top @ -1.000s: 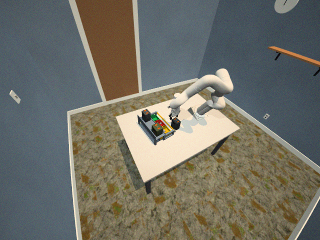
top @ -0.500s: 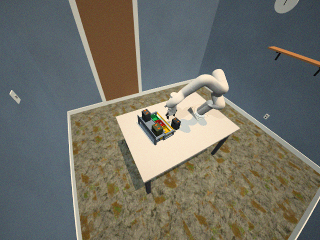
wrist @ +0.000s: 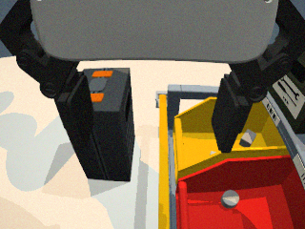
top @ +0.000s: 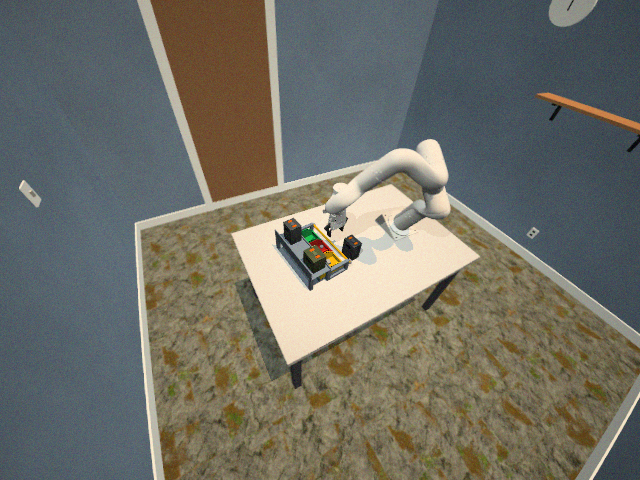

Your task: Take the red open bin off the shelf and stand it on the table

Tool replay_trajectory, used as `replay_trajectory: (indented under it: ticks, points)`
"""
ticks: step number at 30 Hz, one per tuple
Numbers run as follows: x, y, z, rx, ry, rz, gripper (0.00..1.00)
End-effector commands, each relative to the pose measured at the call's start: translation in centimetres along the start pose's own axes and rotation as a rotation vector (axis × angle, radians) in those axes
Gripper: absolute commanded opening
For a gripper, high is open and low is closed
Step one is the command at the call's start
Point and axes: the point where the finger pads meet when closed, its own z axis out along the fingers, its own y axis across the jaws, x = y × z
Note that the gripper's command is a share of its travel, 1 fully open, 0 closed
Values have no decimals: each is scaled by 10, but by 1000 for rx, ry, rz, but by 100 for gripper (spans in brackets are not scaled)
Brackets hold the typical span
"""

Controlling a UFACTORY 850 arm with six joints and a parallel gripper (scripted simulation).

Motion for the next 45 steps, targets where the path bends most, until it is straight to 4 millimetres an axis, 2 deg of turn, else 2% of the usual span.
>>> replay_trajectory:
  ticks: [1, 45]
  points:
    - [34, -24, -1, 1, 1, 0, 100]
    - [22, -15, -1, 1, 1, 0, 100]
